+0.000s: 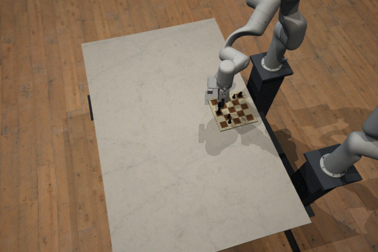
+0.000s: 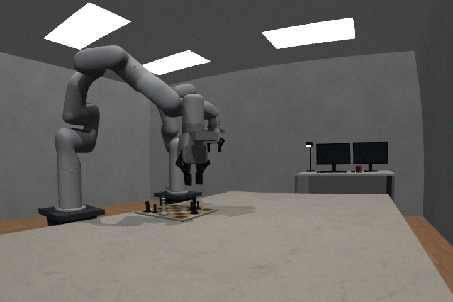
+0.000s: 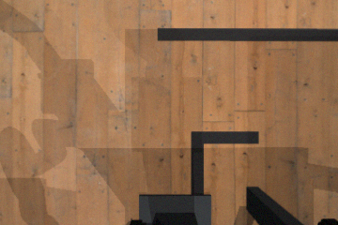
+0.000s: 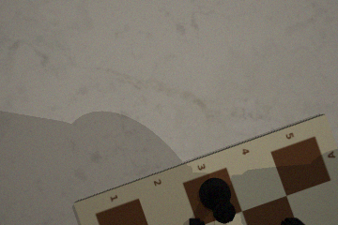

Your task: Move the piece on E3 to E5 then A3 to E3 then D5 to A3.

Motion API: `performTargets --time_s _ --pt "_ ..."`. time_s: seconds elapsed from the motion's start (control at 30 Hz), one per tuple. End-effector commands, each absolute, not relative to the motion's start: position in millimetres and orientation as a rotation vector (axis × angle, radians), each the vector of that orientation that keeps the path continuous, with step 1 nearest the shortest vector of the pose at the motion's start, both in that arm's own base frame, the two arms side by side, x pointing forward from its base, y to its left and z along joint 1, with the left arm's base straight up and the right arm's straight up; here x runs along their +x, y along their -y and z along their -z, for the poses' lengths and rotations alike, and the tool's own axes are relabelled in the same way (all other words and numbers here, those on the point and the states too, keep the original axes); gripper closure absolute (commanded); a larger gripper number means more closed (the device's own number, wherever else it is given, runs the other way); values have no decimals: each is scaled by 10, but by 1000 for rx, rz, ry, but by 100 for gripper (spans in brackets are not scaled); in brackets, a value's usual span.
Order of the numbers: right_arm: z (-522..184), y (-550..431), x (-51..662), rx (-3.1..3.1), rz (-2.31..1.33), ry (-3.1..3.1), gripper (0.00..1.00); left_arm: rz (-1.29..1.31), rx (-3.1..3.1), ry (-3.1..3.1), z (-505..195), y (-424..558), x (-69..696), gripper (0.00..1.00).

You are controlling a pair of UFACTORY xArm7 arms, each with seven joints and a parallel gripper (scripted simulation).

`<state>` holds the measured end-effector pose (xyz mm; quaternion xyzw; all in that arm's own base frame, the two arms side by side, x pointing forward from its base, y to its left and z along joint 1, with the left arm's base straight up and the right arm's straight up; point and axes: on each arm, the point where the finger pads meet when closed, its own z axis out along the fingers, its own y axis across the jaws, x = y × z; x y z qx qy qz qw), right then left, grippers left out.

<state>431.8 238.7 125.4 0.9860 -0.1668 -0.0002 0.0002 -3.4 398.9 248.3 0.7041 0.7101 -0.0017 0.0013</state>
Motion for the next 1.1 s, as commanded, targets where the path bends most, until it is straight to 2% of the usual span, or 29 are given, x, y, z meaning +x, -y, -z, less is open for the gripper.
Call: performTargets --time_s 0.0,1.07 --pt "-1194 -2394 4331 3100 -5 524 57 0 2212 -2231 -2500 -4000 -33 0" --pt "-873 -2392 4335 3100 -5 524 57 0 2212 -2231 -2500 -4000 -33 0"
